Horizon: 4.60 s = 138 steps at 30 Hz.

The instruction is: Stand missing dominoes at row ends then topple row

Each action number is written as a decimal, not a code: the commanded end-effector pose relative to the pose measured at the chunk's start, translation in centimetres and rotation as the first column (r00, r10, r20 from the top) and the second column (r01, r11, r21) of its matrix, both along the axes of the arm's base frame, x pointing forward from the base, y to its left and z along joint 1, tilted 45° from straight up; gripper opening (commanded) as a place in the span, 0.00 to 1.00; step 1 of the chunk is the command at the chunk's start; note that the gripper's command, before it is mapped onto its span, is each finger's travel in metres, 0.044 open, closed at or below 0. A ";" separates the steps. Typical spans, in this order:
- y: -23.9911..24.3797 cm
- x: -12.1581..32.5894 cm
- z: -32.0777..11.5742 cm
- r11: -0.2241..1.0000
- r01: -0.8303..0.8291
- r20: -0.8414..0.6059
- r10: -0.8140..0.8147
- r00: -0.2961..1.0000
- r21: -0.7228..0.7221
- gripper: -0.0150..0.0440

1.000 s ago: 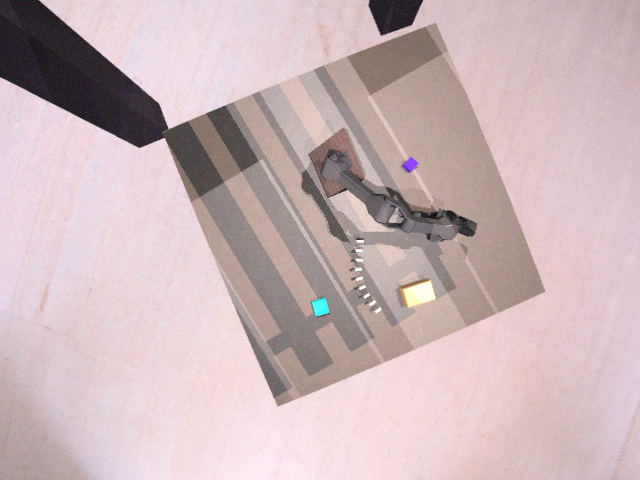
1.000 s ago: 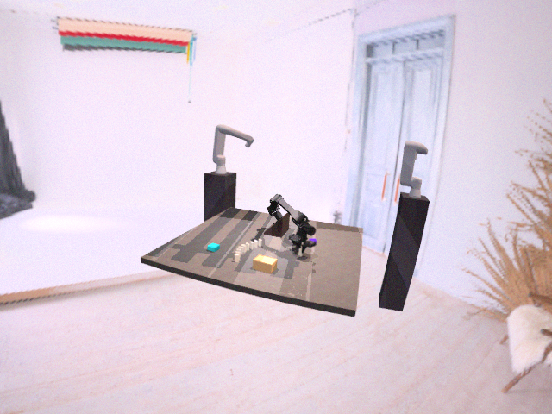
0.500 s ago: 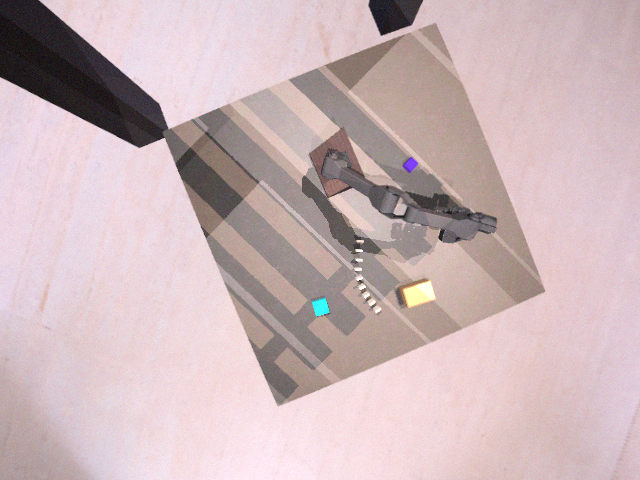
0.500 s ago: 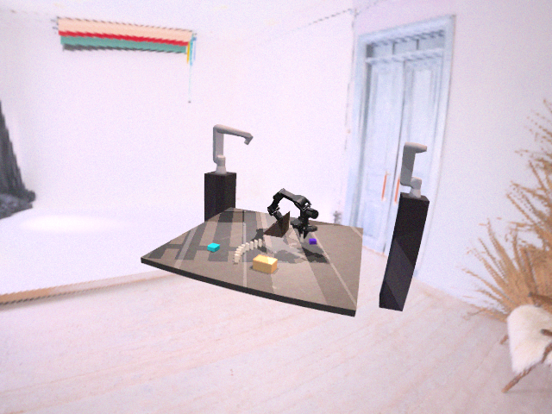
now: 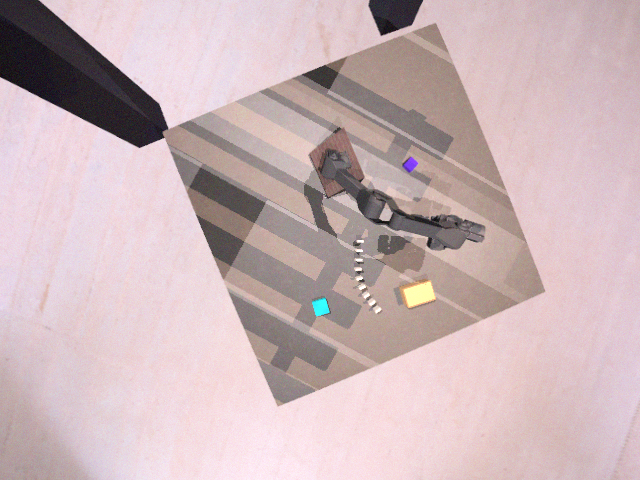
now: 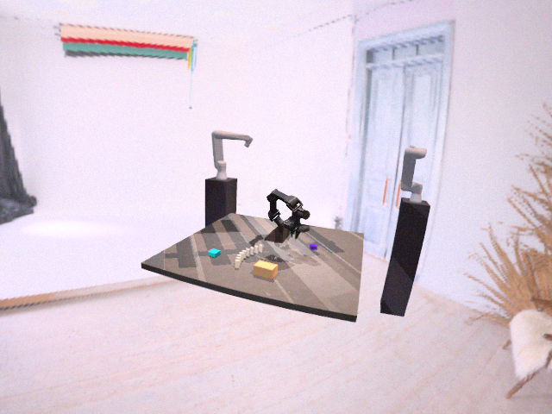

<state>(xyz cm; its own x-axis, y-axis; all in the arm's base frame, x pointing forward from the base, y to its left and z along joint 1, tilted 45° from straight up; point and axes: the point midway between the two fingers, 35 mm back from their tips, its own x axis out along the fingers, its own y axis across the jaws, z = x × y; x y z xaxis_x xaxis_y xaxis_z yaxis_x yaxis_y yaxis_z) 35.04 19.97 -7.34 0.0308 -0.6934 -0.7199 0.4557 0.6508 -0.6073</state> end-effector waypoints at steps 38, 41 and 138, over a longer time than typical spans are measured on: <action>-22.7 -6.0 8.0 1.000 -0.023 -0.014 0.023 1.000 -0.015 0.44; -23.9 -6.3 6.9 1.000 -0.022 -0.014 0.022 1.000 -0.019 0.44; -19.2 -10.1 9.7 0.475 -0.744 -0.729 0.684 -0.025 0.471 0.25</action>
